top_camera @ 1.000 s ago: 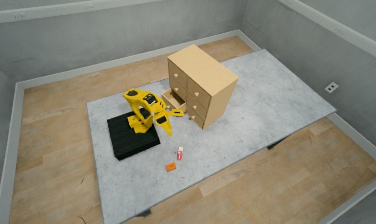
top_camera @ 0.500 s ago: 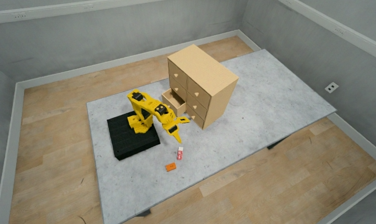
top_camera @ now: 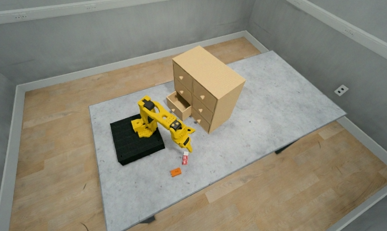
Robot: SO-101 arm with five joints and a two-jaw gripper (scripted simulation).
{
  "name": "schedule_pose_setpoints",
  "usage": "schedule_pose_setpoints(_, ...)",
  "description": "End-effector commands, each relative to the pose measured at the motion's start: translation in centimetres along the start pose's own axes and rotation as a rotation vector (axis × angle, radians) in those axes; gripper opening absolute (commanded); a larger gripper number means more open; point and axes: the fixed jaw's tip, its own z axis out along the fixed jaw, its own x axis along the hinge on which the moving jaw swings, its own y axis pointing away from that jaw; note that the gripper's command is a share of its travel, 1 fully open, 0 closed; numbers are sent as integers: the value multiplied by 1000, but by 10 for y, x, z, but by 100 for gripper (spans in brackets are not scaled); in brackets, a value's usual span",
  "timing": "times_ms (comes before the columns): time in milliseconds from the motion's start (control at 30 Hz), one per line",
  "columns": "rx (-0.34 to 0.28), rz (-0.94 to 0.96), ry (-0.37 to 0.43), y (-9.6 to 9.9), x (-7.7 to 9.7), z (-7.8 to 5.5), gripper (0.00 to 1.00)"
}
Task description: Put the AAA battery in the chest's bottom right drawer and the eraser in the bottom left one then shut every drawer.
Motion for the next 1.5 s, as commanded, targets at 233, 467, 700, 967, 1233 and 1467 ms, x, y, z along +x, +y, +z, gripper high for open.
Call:
schedule_pose_setpoints(233,-133,-266,-34,5,3,39,27)
schedule_pose_setpoints(467,-219,-455,-79,15,3,66,27)
schedule_pose_setpoints(700,-219,-455,-79,15,3,66,27)
schedule_pose_setpoints(967,-219,-455,-79,15,3,66,27)
schedule_pose_setpoints(1233,-219,-455,-79,15,3,66,27)
schedule_pose_setpoints(1467,-219,-455,-79,16,3,73,27)
